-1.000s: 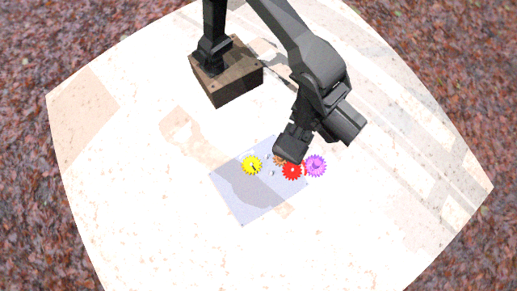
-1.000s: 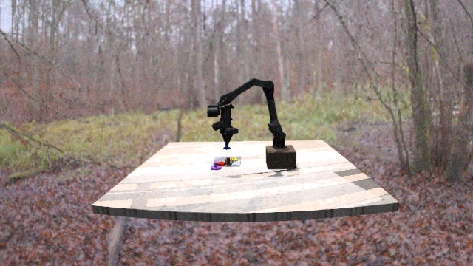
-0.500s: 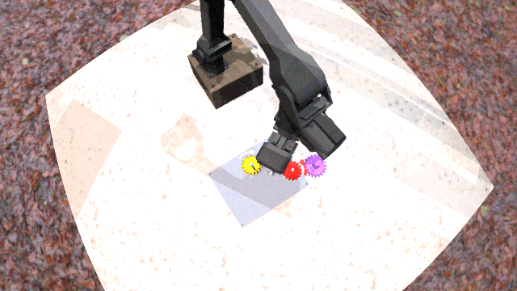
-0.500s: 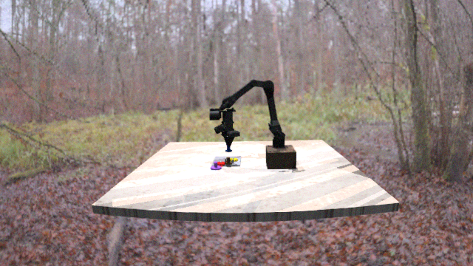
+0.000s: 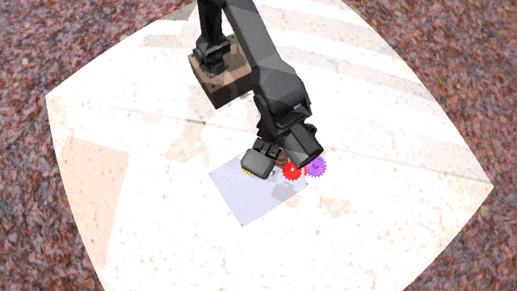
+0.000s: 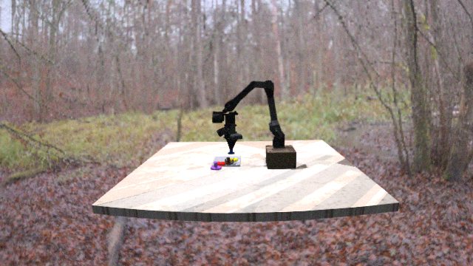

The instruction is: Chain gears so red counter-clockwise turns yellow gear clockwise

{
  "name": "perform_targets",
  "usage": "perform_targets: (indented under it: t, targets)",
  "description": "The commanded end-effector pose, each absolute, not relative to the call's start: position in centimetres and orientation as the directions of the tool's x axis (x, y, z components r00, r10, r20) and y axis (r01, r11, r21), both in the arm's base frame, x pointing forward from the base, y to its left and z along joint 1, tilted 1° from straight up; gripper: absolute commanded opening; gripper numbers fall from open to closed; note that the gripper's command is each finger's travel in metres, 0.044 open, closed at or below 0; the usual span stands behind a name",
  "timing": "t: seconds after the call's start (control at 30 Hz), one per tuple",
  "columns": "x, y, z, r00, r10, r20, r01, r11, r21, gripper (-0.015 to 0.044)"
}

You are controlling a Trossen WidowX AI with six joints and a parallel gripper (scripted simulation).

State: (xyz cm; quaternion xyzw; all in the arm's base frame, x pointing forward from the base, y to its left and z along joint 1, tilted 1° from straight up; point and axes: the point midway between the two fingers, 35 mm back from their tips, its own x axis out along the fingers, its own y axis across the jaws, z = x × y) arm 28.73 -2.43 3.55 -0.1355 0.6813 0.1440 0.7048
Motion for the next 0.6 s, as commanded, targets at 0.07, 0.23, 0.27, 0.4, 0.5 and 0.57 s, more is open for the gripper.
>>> perform_targets:
  t: [0.07, 0.23, 0.27, 0.4, 0.5, 0.57]
  targets:
    - [28.03, -3.30, 2.80, 0.031, 0.021, -0.999, -0.388, 0.922, 0.008, 0.0000]
    - [27.87, -3.54, 2.63, 0.031, 0.021, -0.999, -0.388, 0.922, 0.008, 0.0000]
    - [27.90, -3.53, 2.67, 0.031, 0.021, -0.999, -0.388, 0.922, 0.008, 0.0000]
    - [27.93, -3.52, 2.71, 0.031, 0.021, -0.999, -0.388, 0.922, 0.008, 0.0000]
    - [27.93, -3.52, 2.71, 0.031, 0.021, -0.999, -0.400, 0.916, 0.007, 0.0000]
    - [27.93, -3.52, 2.71, 0.031, 0.021, -0.999, -0.425, 0.905, 0.006, 0.0000]
